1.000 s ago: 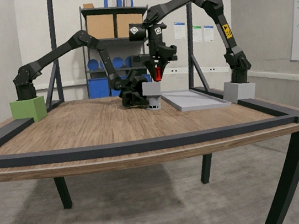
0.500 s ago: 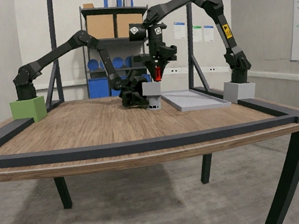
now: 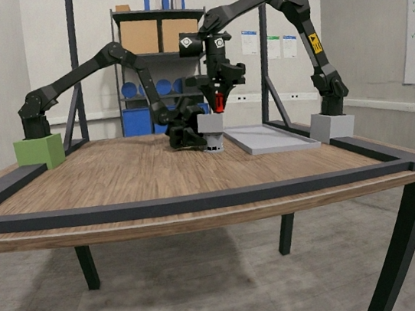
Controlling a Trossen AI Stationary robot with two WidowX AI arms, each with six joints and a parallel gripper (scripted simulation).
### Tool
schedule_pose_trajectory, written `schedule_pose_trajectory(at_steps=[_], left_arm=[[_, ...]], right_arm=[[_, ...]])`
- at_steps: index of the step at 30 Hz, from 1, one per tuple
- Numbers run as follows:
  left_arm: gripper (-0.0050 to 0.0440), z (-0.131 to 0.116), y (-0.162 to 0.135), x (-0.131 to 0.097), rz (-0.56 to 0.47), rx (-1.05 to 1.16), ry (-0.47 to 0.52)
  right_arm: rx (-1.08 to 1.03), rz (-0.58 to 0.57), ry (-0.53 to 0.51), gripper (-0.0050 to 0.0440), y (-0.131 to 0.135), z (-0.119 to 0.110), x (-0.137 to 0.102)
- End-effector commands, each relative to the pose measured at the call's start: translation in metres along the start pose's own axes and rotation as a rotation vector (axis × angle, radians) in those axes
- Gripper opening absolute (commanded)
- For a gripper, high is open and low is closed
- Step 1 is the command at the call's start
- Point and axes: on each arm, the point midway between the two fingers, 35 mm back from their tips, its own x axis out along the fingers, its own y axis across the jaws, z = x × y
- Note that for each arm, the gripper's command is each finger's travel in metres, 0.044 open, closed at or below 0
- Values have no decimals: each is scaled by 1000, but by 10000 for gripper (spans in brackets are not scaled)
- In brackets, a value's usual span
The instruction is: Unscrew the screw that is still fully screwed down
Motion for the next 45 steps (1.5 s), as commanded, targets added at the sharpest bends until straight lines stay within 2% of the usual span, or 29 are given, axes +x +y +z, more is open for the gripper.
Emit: schedule_pose_trajectory(at_steps=[1, 33, 37, 45], left_arm=[[250, -3, -4, -9, -28, -4, 17], [250, -3, -4, -9, -28, -4, 17], [250, -3, -4, -5, -24, 260, 10], [250, -3, -3, -6, -29, 618, 8]], right_arm=[[35, 0, -12, 245, 5, 15, 2], [35, 0, -12, 245, 5, 15, 2], [35, 0, -12, 245, 5, 15, 2], [35, 0, -12, 245, 5, 15, 2]])
